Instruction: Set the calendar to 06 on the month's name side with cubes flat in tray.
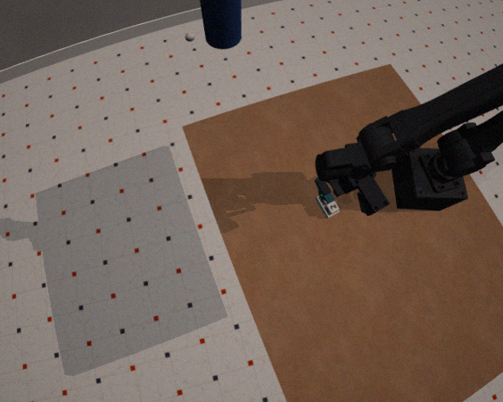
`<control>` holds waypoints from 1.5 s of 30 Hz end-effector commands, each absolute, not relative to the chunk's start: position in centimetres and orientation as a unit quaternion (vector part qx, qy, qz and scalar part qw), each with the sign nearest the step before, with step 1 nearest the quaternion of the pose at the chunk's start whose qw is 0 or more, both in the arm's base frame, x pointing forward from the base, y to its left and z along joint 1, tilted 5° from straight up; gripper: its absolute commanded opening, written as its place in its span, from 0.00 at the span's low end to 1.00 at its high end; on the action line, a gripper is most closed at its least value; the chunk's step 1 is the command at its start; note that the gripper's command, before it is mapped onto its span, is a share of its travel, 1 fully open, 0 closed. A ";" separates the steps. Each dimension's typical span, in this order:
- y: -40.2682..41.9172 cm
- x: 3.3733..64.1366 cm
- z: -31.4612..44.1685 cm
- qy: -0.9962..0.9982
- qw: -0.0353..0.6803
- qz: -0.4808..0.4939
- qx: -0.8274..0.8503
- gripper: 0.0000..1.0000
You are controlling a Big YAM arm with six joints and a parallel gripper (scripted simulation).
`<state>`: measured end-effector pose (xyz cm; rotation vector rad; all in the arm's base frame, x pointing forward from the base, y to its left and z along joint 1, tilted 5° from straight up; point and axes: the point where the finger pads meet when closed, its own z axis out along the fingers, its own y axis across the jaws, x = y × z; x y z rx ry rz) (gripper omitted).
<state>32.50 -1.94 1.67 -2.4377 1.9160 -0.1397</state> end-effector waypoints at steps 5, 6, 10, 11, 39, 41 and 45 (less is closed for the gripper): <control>-1.5 34.7 4.1 0.615 0.037 -0.065 -0.785 1.00; -1.5 34.7 4.3 0.616 0.037 -0.066 -0.785 1.00; -1.5 34.6 4.8 0.616 0.037 -0.066 -0.784 1.00; -1.5 34.6 5.2 0.616 0.037 -0.066 -0.784 1.00; -1.3 33.8 12.1 0.616 0.035 -0.063 -0.784 1.00; -1.3 33.8 12.1 0.616 0.035 -0.063 -0.784 1.00; -1.3 33.8 12.1 0.616 0.035 -0.063 -0.784 1.00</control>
